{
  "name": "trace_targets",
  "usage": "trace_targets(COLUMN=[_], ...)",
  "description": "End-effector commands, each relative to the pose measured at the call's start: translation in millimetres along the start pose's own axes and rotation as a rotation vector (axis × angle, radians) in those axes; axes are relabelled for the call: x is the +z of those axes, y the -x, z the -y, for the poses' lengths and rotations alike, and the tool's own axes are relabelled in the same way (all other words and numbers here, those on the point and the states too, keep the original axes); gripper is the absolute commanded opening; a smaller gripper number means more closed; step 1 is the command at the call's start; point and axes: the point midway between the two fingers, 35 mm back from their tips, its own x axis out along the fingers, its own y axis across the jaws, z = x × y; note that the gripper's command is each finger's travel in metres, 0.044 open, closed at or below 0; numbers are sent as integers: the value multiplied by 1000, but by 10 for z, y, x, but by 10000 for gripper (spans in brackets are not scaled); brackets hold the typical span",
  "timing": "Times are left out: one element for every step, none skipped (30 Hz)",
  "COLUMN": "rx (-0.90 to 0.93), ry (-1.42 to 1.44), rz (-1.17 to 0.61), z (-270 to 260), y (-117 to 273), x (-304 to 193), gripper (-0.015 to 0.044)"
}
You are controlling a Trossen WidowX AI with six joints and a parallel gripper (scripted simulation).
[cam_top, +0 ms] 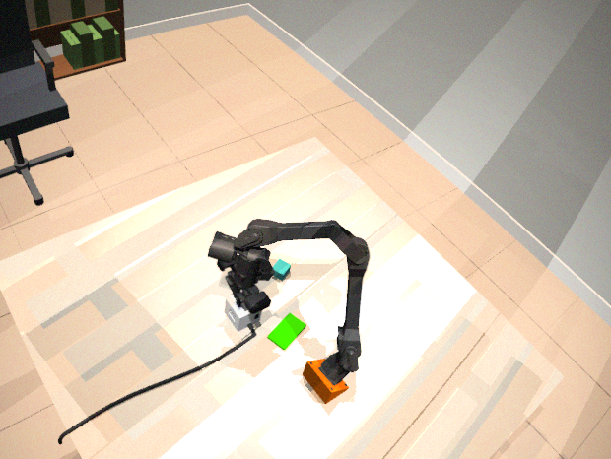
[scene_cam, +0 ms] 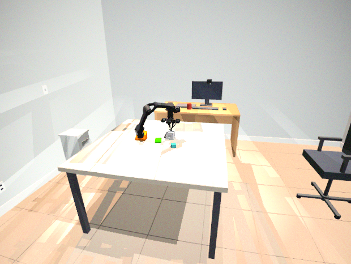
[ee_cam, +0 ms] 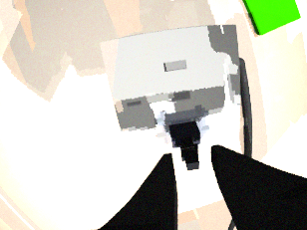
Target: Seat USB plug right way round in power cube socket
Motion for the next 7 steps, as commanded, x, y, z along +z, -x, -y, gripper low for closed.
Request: trace_targets(rx=[0,0,0,0,0,0,0], ry=[-3,-3,-3,-3,-3,-3,-3], rz=[-2,-2,-2,-2,-2,-2,-2], z=[-4,-4,-4,-4,-4,-4,-4], y=[39,49,59,69,79,89,99], x=[-6,-7,-8,-9,-10,-11,-12], gripper=[95,95,95,95,95,95,95])
